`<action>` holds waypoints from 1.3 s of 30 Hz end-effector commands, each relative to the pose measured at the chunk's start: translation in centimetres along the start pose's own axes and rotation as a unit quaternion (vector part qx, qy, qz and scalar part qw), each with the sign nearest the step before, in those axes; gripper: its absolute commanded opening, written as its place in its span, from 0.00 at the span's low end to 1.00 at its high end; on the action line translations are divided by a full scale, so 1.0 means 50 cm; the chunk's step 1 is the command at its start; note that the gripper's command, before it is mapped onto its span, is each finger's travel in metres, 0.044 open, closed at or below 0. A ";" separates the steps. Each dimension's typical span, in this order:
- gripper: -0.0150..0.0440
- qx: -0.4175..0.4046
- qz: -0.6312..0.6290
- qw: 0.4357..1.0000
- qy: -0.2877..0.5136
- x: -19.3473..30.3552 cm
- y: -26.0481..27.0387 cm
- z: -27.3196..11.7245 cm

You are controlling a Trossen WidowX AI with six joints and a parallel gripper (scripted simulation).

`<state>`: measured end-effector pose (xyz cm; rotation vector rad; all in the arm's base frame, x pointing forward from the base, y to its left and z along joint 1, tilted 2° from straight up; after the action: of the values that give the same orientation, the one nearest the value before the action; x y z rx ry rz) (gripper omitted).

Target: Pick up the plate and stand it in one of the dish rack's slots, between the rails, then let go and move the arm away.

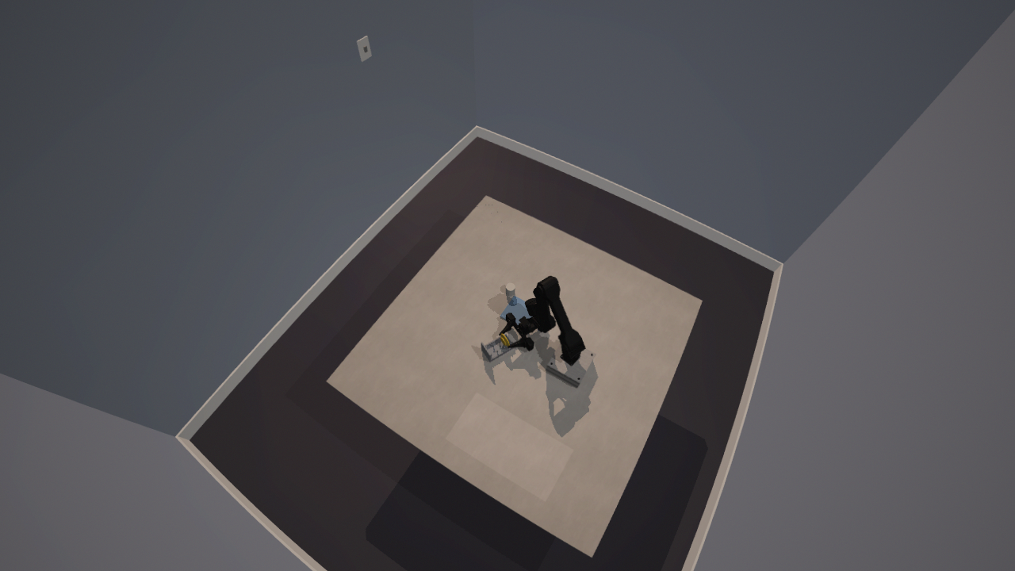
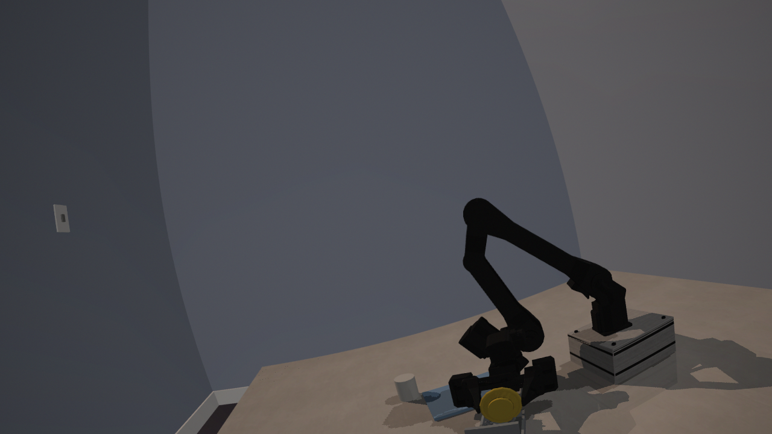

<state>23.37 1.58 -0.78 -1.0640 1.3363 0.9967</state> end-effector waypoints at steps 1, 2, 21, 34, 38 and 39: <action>0.70 0.000 0.000 1.000 0.000 0.000 0.000 0.000; 0.74 0.000 0.000 1.000 0.000 0.000 0.000 0.000; 0.93 0.000 -0.003 1.000 0.000 -0.076 -0.015 0.001; 0.93 0.000 -0.009 1.000 -0.002 -0.227 -0.022 0.000; 0.93 0.023 0.021 0.999 0.016 -0.231 -0.042 0.005; 0.93 0.033 0.033 0.999 0.024 -0.234 -0.049 0.007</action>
<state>24.68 1.85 10.25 -1.0458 1.3668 0.9873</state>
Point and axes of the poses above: the point midway between the two fingers, 35 mm back from their tips, its own z axis out along the fingers, its own y axis across the jaws, x = y × z, the point moved 9 cm from there along -z, back along the fingers
